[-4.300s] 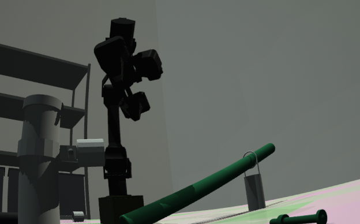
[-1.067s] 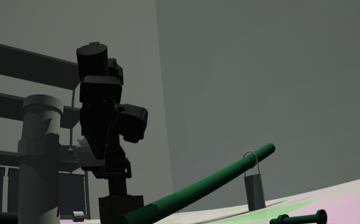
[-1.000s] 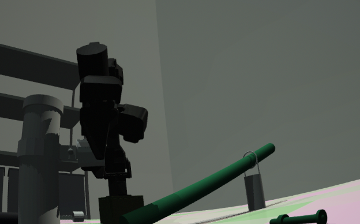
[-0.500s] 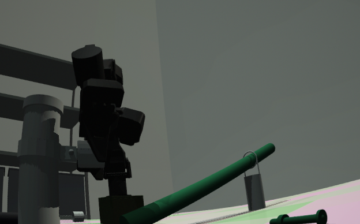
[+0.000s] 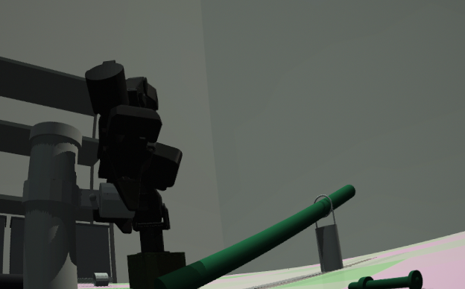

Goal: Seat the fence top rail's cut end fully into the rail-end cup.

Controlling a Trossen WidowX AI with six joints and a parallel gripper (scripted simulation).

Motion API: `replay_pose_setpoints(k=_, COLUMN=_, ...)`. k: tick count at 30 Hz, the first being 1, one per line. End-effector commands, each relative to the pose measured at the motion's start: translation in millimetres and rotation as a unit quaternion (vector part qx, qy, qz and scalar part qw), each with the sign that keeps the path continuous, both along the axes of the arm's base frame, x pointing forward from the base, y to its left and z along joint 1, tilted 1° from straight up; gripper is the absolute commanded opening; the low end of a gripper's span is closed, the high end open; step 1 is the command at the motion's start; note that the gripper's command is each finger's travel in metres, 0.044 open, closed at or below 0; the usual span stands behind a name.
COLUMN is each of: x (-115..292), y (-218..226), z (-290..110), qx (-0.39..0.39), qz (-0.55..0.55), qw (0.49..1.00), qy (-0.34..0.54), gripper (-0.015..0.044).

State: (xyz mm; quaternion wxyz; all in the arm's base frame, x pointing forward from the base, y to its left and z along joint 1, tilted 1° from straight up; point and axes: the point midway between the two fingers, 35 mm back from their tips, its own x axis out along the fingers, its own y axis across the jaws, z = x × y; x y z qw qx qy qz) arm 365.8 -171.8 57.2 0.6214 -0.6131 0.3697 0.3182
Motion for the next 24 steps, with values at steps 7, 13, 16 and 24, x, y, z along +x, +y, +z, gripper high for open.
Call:
replay_pose_setpoints(k=7, x=-6.8, y=-0.5, z=-0.8, qx=-0.001, qz=0.029, qw=1.0, qy=0.001, gripper=0.0)
replay_pose_setpoints(k=13, x=-11.1, y=-0.6, z=-1.0, qx=-0.002, qz=0.052, qw=0.999, qy=0.002, gripper=0.0)
replay_pose_setpoints(k=16, x=-12.2, y=-0.7, z=-1.1, qx=-0.002, qz=0.058, qw=0.998, qy=0.002, gripper=0.0)
replay_pose_setpoints(k=24, x=-16.7, y=-1.0, z=-1.3, qx=-0.003, qz=0.082, qw=0.997, qy=0.003, gripper=0.0)
